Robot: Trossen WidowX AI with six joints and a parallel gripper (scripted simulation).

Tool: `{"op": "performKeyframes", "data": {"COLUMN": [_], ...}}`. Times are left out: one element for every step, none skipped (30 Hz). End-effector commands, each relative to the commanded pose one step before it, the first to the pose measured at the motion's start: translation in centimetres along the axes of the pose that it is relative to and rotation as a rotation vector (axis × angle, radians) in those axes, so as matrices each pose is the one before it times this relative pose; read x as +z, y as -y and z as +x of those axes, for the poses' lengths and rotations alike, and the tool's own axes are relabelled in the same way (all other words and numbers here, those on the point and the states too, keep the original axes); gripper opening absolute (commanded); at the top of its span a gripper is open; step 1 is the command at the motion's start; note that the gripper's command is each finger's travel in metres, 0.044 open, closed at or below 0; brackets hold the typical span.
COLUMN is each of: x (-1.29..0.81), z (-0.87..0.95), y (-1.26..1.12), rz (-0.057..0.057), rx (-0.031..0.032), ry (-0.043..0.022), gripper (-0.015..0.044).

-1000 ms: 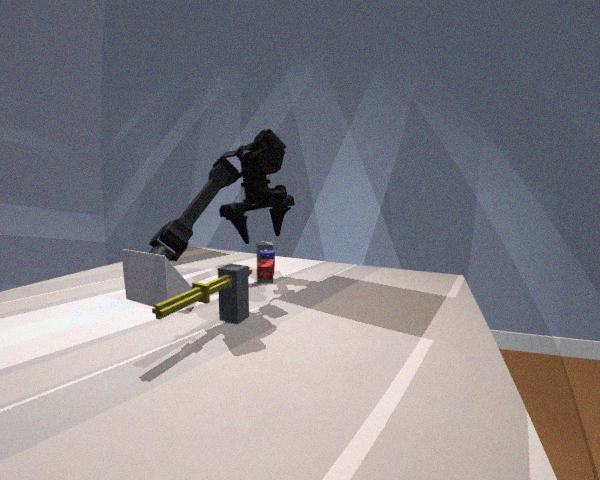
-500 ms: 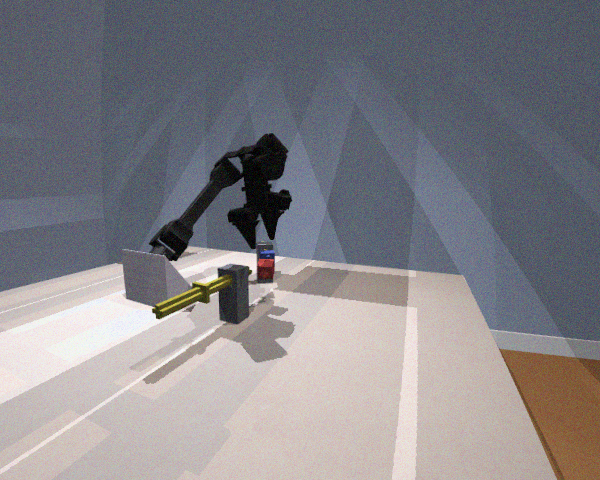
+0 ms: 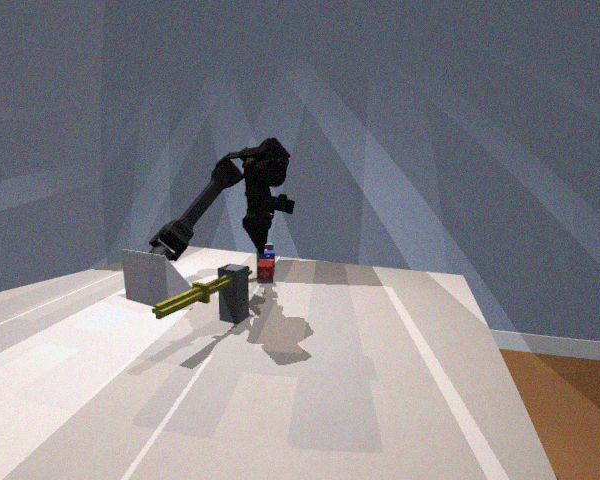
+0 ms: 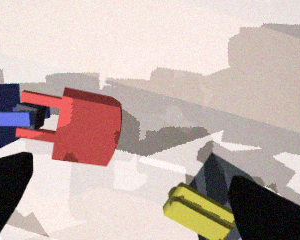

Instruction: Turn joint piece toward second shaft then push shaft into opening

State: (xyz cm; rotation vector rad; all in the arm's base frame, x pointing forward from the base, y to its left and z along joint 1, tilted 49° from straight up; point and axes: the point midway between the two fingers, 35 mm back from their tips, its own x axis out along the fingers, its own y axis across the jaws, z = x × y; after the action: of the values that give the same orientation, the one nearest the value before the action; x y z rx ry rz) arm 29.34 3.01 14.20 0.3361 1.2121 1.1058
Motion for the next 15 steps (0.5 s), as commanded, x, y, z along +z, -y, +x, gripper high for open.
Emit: {"op": "performKeyframes", "data": {"x": [-0.017, -0.002, -0.003, -0.003, -0.004, -0.004, -0.004, -0.005, -0.005, -0.006, -0.006, -0.006, -0.007, -0.007, -0.007], "z": [0.491, 0.073, 0.073, 0.073, 0.073, 0.073, 0.073, 0.073, 0.073, 0.073, 0.073, 0.073, 0.074, 0.074, 0.074], "y": [-0.011, 0.011, 0.011, 0.011, 0.011, 0.011, 0.011, 0.011, 0.011, 0.010, 0.010, 0.010, 0.010, 0.010, 0.009], "rz": [-0.1004, -0.0298, -0.0298, -0.0298, -0.0298, -0.0298, -0.0298, -0.0298, -0.0297, -0.0297, -0.0297, -0.0297, -0.0297, -0.0297, -0.0297], "rx": [0.01275, 0.00182, 0.00186, 0.00189, 0.00192, 0.00195, 0.00198, 0.00201, 0.00203, 0.00206, 0.00208, 0.00210, 0.00212, 0.00213, 0.00215], "ry": [-0.00687, -0.00125, -0.00120, -0.00114, -0.00109, -0.00103, -0.00097, -0.00092, -0.00086, -0.00080, -0.00074, -0.00068, -0.00062, -0.00056, -0.00050], "gripper": [0.0440, 0.0440, 0.0440, 0.0440, 0.0440, 0.0440, 0.0440, 0.0440, 0.0440, 0.0440, 0.0440, 0.0440, 0.0440, 0.0440, 0.0440]}}
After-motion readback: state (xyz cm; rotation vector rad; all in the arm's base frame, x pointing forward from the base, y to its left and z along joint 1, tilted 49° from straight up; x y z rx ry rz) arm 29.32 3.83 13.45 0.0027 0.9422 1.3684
